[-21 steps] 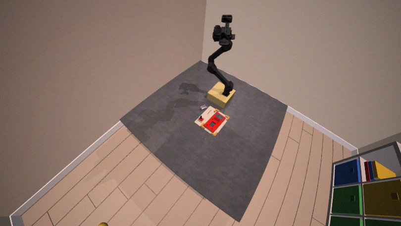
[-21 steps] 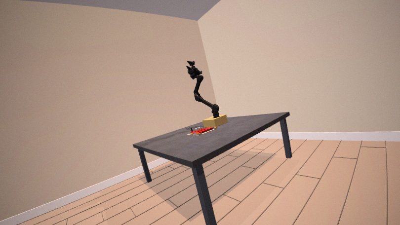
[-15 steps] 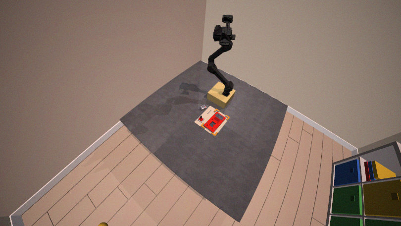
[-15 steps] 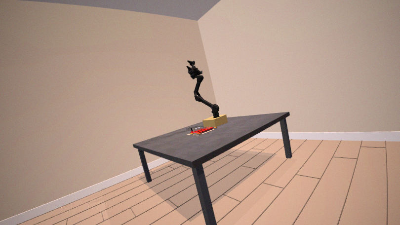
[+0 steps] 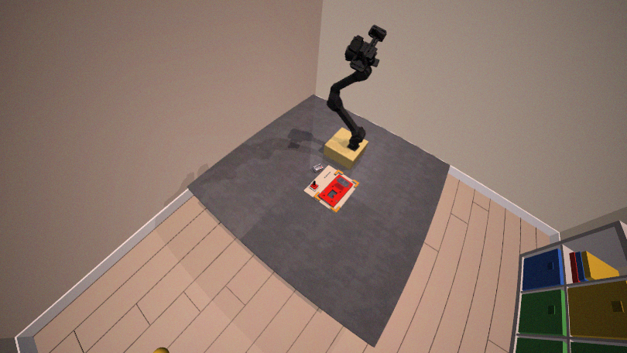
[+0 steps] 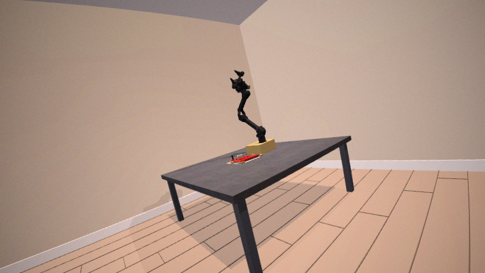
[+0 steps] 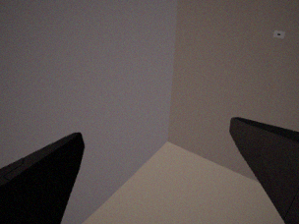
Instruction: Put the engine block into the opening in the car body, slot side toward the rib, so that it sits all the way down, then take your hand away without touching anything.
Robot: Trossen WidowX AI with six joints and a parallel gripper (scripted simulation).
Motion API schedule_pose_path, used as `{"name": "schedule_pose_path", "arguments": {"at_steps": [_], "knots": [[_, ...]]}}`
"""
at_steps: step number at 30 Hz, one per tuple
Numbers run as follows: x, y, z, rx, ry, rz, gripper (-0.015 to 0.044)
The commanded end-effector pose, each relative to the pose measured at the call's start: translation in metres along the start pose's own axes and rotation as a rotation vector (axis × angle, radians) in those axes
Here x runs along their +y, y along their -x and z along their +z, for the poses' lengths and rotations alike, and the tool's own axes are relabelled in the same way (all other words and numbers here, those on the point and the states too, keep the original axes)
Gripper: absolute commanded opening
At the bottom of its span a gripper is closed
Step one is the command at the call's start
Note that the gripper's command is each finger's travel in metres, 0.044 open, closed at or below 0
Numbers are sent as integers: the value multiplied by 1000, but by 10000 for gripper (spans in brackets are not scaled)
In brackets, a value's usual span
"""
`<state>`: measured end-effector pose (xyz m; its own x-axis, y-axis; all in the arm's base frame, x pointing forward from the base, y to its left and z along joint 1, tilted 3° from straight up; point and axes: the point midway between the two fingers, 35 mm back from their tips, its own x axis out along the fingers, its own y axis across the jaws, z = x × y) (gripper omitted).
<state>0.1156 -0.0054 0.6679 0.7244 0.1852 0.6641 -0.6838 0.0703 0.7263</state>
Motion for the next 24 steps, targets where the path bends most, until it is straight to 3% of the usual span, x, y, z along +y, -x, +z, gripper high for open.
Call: {"name": "schedule_pose_path", "arguments": {"at_steps": [1, 24], "knots": [[5, 1, -15, 7, 133, 18, 440], [-2, -2, -99, 63, 919, 72, 440]]}}
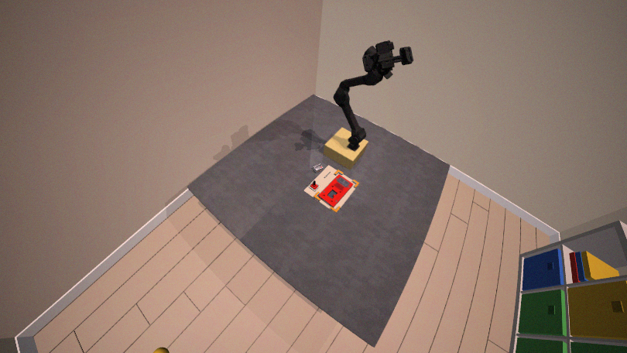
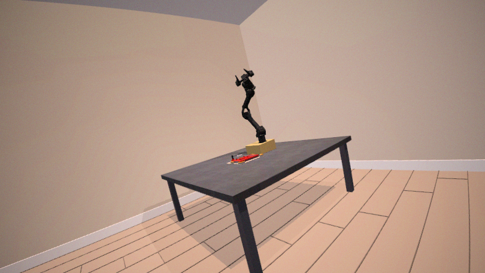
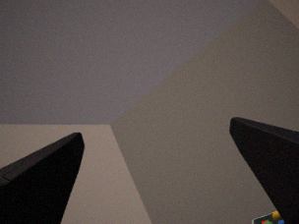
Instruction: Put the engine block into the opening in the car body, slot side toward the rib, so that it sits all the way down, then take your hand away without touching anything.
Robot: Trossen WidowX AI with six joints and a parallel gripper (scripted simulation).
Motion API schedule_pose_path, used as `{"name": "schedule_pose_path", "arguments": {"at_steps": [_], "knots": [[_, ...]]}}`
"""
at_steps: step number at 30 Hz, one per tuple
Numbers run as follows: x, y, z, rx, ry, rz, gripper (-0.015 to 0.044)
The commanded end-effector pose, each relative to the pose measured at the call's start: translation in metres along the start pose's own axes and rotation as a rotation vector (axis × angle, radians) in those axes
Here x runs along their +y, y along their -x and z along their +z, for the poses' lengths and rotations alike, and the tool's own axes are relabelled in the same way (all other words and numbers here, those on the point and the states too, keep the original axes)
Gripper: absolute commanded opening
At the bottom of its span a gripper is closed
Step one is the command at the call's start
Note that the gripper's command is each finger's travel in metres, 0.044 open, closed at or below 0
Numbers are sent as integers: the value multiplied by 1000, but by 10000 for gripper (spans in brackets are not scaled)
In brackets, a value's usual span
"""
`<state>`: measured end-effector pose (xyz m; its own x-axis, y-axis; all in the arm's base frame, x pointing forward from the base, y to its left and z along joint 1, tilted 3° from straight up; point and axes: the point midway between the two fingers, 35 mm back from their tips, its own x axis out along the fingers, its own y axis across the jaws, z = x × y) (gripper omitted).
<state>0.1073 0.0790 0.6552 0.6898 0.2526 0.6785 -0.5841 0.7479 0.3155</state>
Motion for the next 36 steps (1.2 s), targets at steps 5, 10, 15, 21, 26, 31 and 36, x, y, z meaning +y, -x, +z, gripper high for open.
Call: {"name": "schedule_pose_path", "arguments": {"at_steps": [5, 10, 15, 21, 26, 31, 36], "knots": [[13, -5, -31, 39, 269, 23, 440], [17, -9, -51, 66, 438, 33, 440], [17, -14, -72, 98, 605, 43, 440], [15, -18, -100, 149, 804, 63, 440], [10, -22, -124, 197, 966, 84, 440], [1, -25, -151, 258, 1125, 108, 440], [-12, -26, -178, 325, 1278, 136, 440]]}}
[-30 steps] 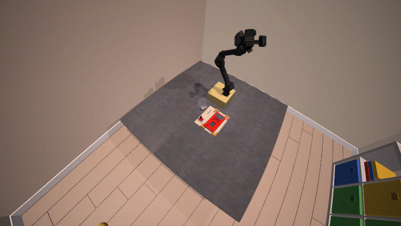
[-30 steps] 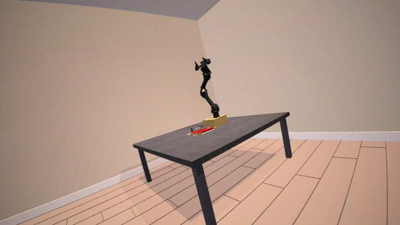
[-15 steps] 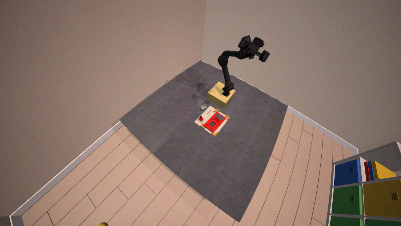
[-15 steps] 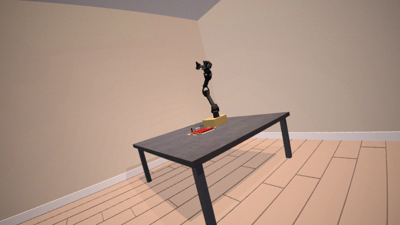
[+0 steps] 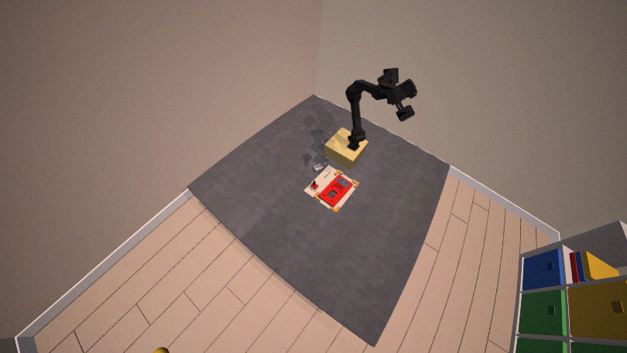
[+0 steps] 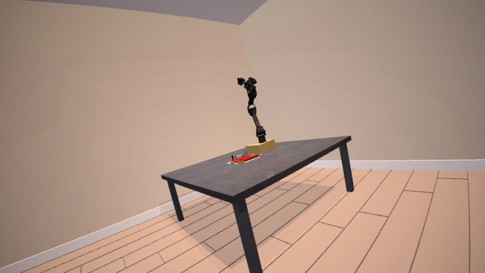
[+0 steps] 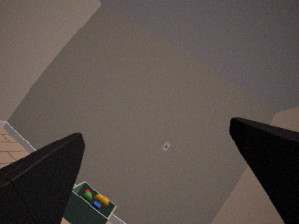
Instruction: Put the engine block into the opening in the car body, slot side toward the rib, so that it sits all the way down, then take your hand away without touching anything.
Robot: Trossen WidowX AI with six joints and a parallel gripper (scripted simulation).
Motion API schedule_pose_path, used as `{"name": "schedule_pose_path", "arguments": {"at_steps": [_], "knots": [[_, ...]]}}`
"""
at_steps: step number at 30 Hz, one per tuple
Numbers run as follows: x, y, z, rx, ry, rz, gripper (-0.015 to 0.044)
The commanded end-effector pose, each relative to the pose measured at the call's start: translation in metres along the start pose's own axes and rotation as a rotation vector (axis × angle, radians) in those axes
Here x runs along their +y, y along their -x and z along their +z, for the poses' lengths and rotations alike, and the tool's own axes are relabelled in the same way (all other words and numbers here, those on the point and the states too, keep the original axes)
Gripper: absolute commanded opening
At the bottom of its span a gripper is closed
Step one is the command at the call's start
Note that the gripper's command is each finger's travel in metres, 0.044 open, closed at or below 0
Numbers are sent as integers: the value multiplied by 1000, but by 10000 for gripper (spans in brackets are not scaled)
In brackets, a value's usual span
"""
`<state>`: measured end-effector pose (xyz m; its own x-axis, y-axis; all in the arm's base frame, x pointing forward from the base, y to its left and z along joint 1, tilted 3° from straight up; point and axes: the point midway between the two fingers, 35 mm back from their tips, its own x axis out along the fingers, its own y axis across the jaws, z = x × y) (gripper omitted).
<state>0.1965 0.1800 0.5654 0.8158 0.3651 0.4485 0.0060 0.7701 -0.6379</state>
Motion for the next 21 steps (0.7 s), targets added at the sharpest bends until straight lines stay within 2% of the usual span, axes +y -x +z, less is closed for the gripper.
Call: {"name": "schedule_pose_path", "arguments": {"at_steps": [1, 10, 21], "knots": [[15, -7, -17, 41, 113, 32, 440], [30, -17, -51, 124, 301, 67, 440], [58, -29, -111, 245, 616, 206, 440]]}}
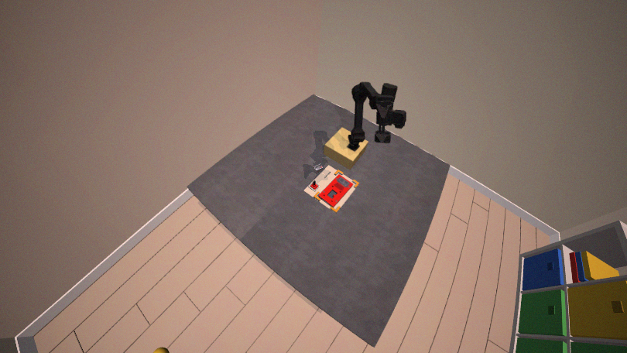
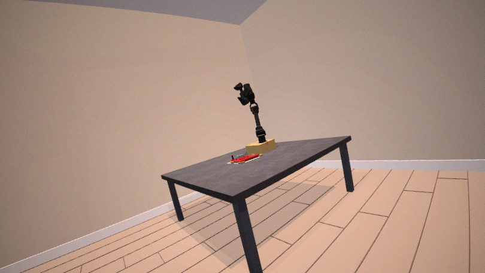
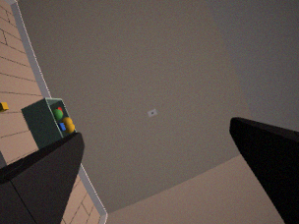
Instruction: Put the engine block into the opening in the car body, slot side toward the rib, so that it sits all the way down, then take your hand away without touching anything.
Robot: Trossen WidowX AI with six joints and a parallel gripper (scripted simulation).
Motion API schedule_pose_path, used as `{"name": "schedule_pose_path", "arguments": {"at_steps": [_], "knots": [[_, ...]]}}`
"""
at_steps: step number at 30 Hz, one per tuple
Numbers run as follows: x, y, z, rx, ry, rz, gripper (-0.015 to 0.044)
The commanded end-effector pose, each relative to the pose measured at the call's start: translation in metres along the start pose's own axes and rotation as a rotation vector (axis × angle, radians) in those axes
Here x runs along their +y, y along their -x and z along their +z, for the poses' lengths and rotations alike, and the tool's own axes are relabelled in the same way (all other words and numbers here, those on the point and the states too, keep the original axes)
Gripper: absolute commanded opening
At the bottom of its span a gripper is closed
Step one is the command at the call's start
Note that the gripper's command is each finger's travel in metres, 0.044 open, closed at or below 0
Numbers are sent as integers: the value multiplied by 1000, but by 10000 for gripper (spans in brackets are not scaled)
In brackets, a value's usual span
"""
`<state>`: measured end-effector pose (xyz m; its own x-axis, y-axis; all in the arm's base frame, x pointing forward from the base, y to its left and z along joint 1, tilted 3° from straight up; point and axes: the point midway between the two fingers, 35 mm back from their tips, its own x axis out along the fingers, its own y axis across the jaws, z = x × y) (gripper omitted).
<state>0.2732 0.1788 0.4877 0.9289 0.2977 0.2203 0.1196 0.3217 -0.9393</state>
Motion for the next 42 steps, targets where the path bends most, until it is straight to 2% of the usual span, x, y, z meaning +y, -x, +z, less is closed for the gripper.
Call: {"name": "schedule_pose_path", "arguments": {"at_steps": [1, 10, 24, 33, 42], "knots": [[20, -9, -14, 35, 105, 57, 440], [55, -22, -55, 118, 309, 183, 440], [125, -30, -134, 199, 663, 491, 440], [169, -17, -192, 208, 845, 736, 440], [210, 13, -249, 159, 981, 1007, 440]]}}
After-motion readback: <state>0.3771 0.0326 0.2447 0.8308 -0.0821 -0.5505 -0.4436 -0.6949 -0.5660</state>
